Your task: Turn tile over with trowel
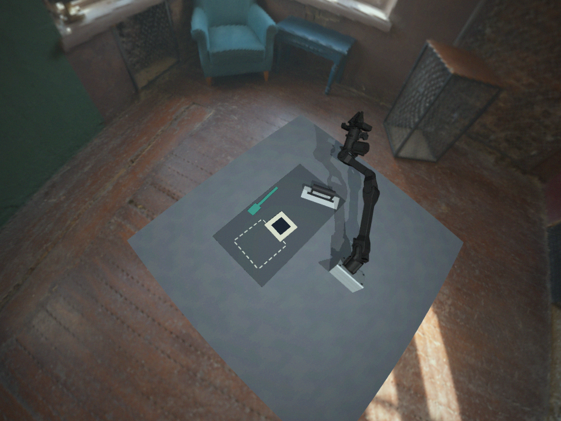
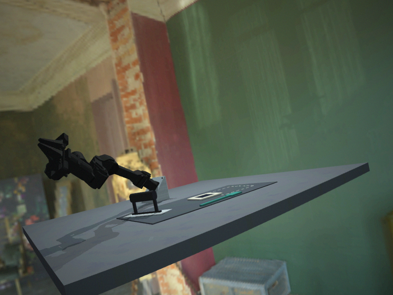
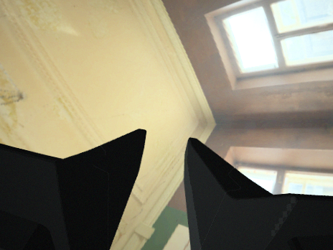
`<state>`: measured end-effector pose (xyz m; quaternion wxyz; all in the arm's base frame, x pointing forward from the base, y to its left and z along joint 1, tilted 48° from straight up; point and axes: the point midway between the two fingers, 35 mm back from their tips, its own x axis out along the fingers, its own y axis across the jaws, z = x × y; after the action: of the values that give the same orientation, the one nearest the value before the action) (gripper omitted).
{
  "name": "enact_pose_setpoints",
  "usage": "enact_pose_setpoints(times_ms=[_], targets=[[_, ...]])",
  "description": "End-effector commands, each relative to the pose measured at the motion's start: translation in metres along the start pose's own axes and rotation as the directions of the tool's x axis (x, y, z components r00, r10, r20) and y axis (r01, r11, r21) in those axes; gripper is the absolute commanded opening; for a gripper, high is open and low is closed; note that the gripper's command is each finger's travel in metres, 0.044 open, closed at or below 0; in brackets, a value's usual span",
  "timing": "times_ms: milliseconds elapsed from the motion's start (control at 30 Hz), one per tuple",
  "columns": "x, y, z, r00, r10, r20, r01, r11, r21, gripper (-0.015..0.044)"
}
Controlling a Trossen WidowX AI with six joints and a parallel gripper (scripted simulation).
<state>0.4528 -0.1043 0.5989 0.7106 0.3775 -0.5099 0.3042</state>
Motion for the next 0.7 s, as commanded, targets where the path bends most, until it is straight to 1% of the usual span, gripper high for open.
enact_pose_setpoints(times_ms=[0,133,600,667], targets=[[0.0,0.0,0.0001,1.0,0.0,0.0,0.0,1.0,0.0,0.01],[0.0,0.0,0.0,1.0,0.0,0.0,0.0,1.0,0.0,0.0],[0.0,0.0001,-0.0003,1.0,0.0,0.0,0.0,1.0,0.001,0.0],[0.0,0.0001,-0.0003,1.0,0.0,0.0,0.0,1.0,0.001,0.0052]])
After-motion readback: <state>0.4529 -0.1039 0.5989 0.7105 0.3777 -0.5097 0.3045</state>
